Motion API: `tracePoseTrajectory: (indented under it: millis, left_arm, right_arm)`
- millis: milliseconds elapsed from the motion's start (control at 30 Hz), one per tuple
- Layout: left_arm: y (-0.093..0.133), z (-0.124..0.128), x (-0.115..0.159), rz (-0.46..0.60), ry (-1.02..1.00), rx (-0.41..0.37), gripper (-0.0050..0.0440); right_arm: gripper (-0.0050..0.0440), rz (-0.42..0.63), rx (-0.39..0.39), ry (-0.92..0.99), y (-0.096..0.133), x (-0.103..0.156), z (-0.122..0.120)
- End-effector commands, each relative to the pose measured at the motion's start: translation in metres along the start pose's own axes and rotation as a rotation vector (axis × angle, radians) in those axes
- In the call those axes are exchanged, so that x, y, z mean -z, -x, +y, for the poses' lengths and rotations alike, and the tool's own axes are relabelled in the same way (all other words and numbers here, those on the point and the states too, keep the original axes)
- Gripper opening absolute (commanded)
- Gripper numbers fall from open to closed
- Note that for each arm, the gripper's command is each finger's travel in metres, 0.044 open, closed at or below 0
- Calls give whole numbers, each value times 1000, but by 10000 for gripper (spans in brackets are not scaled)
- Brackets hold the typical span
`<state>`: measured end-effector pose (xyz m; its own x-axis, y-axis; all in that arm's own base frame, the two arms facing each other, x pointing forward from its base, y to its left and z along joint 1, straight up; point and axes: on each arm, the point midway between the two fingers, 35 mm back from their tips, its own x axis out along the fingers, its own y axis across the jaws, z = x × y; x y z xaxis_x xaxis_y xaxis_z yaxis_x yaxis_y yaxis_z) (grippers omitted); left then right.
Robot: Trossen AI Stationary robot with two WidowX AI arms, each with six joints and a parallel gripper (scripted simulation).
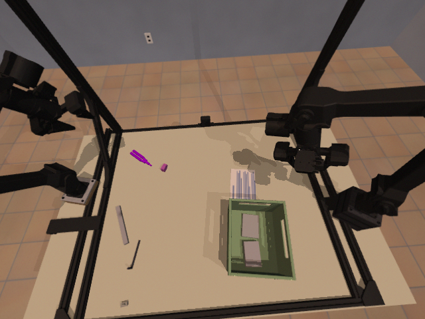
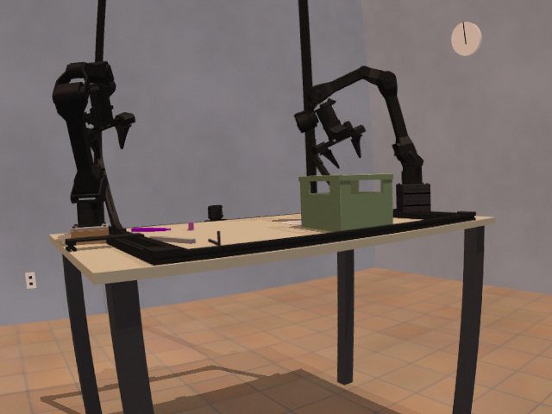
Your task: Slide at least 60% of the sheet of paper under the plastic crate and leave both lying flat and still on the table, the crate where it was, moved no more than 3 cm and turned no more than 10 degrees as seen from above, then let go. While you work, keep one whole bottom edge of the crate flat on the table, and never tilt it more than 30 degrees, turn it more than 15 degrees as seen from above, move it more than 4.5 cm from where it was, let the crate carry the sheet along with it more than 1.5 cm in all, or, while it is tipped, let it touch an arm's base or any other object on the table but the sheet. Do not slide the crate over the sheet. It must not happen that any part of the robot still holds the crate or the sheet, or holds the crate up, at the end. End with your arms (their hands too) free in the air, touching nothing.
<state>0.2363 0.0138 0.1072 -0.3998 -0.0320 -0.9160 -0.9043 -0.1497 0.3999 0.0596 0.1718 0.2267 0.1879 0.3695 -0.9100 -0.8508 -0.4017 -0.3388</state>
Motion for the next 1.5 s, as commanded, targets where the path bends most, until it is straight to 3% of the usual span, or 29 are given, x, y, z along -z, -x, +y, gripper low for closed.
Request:
tracePoseTrajectory:
  millis: [0,533,667,867,1000,1100,1467]
  left_arm:
    - [0,0,0,0,0,0,400]
    - [0,0,0,0,0,0,400]
    - [-1,-2,-1,-6,-33,3,304]
    - [-3,-13,-4,-35,-173,12,160]
    - [-4,-21,-6,-56,-272,16,64]
    - [-5,-22,-6,-61,-296,17,60]
    - [-9,-42,-11,-119,-558,17,60]
  right_arm:
    - [400,0,0,0,0,0,0]
    - [400,0,0,0,0,0,0]
    - [304,-6,10,-52,-3,-2,-6]
    - [160,-36,52,-272,-18,-8,-35]
    - [150,-59,84,-426,-28,-8,-56]
    - [150,-66,92,-464,-30,-8,-61]
    - [150,-144,180,-856,-54,6,-120]
